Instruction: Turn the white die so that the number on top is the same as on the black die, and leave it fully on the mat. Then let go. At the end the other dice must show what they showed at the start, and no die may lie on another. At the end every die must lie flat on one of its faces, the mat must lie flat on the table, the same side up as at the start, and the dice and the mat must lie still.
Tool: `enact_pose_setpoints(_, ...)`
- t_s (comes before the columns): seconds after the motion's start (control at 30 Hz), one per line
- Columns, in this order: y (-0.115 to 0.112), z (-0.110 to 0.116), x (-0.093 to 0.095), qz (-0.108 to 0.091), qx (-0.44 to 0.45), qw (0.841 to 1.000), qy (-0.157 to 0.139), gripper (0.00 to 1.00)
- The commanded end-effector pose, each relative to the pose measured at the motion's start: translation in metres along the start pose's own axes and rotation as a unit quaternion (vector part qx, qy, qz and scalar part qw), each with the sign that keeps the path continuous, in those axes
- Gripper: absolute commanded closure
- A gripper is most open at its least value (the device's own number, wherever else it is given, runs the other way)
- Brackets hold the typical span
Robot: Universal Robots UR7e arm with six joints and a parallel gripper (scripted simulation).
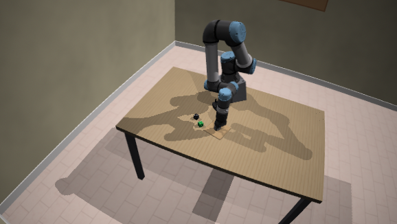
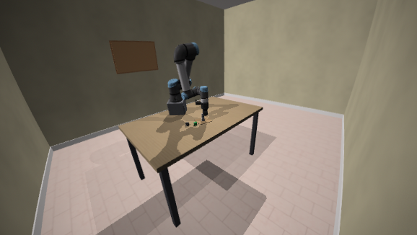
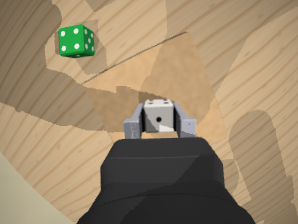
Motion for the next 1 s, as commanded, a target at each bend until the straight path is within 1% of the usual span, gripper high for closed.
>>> enact_pose_setpoints(0.0, 0.000, 0.000, 0.000, 0.000, 0.000, 1.000, 0.000, 0.43)
enact_pose_setpoints(0.63, 0.000, 0.000, -0.001, 0.000, 0.000, 1.000, 0.000, 0.43)
enact_pose_setpoints(0.8, 0.000, 0.000, -0.003, 0.000, 0.000, 1.000, 0.000, 0.43)
enact_pose_setpoints(0.97, 0.000, 0.000, -0.012, 0.000, 0.000, 1.000, 0.000, 0.43)
Point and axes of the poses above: the point where the finger pads meet when closed, its own x axis out along the fingers, its own y axis across the jaws, z = x × y, the point moved 8 cm from there along -x, back along the fingers, and after that the axes turned 5 degrees about x, right-handed, at the moved point
